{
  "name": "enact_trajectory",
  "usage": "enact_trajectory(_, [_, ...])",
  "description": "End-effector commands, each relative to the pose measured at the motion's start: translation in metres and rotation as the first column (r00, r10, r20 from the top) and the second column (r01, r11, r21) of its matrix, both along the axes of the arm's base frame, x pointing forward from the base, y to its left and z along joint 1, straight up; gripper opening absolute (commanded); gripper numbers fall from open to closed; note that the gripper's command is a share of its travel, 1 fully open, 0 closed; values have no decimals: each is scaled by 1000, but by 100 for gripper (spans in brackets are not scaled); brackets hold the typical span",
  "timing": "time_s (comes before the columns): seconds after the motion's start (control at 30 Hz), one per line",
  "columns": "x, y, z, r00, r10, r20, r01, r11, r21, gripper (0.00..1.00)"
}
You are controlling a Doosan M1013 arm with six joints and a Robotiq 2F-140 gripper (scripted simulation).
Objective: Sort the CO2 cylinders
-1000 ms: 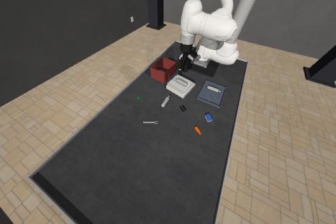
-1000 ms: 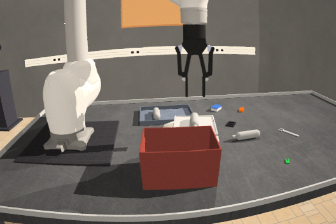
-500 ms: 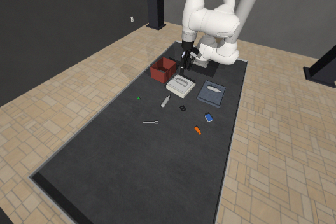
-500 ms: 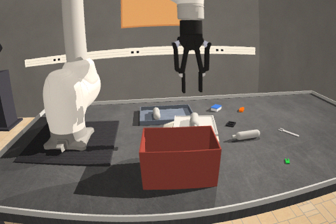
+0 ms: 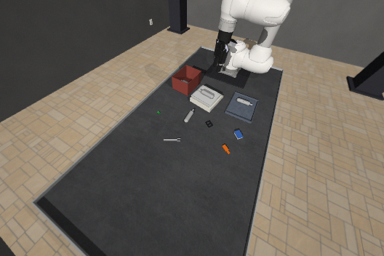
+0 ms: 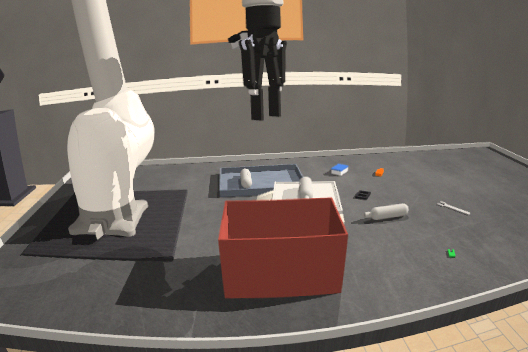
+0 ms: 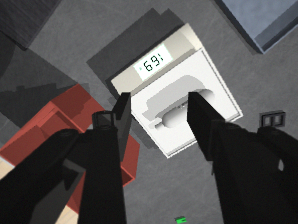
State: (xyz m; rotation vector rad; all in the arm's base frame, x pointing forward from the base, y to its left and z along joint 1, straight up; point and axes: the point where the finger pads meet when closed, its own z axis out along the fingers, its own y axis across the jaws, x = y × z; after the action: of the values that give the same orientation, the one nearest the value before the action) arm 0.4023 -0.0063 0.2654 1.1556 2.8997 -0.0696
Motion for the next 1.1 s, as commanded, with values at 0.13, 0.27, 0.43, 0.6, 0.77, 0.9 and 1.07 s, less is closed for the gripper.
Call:
enact_trajectory(0.13, [-14,2,11,882,471,-8,-471,882,32,40])
enact_trajectory(0.27, [-14,2,11,817,577,-5,-576,816,48,40])
enact_trajectory(0.43, [-14,2,11,817,577,-5,-576,816,48,40])
enact_trajectory(0.6, [-14,2,11,817,577,-5,-576,816,48,40])
enact_trajectory(0.77, [-14,2,11,817,577,-5,-576,816,48,40])
enact_trajectory(0.9, [-14,2,11,817,577,-5,-576,816,48,40])
enact_trajectory(1.07, [-14,2,11,817,577,-5,-576,816,48,40])
